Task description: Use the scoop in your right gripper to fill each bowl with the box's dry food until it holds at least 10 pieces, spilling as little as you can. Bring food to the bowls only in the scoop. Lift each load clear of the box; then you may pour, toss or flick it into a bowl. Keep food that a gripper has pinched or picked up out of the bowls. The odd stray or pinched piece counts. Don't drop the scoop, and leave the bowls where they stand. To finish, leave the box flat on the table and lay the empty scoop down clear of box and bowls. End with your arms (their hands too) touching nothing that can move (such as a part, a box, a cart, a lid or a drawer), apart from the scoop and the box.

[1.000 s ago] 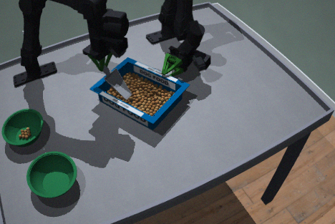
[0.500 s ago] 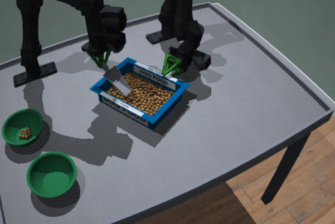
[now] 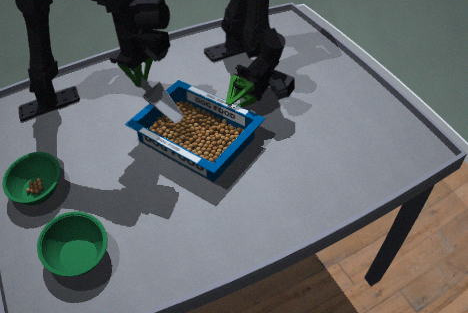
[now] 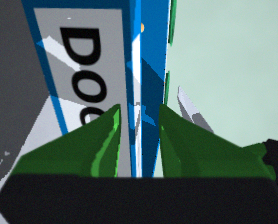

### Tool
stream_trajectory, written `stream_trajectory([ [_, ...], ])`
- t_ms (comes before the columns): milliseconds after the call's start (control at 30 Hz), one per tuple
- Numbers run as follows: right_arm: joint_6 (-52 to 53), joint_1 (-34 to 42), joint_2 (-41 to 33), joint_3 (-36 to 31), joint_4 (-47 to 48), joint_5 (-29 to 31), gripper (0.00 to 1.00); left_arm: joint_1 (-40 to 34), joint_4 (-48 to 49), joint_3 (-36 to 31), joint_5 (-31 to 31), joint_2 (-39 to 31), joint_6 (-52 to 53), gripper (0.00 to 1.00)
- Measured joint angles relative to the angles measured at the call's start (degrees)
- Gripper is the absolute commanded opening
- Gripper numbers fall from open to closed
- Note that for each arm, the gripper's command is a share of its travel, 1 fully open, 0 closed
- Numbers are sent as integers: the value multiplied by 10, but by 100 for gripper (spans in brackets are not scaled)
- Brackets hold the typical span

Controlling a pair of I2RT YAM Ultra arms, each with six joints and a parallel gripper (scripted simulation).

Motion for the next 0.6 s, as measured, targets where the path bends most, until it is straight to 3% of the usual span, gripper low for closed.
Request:
stream_trajectory([
  [600,29,33,-67,-43,33,28,0,0,0,0,0,0,0,26],
])
